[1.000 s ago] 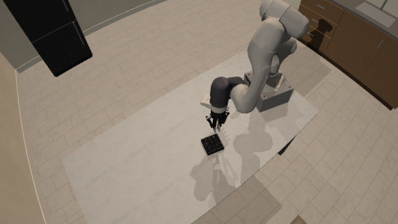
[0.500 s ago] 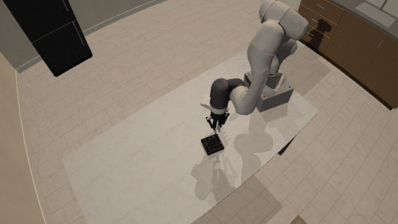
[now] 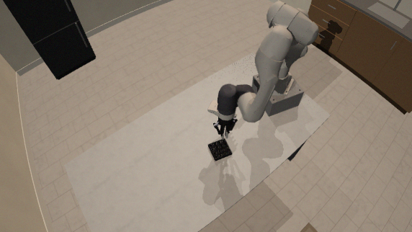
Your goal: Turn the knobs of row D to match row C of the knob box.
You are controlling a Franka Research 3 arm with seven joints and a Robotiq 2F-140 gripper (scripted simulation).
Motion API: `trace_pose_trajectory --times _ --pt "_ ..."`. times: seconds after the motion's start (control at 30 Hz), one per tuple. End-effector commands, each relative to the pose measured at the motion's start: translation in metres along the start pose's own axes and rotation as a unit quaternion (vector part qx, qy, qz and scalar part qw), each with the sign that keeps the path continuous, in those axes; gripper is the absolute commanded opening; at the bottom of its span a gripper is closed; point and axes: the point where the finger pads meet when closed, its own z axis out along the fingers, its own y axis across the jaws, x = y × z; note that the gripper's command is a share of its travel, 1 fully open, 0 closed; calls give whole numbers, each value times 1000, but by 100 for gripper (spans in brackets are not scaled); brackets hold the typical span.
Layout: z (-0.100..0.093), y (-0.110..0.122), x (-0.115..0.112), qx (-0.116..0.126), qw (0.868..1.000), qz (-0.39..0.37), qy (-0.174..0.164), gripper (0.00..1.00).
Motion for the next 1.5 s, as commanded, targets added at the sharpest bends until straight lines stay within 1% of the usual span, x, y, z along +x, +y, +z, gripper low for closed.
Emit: trace_pose_trajectory --times 0.0,0.57,1.47 --pt "4 -3 -1 5 1000 -8 -2 12" --pt "16 -3 -1 5 1000 -8 -2 12" --pt "17 -3 -1 5 1000 -8 -2 12"
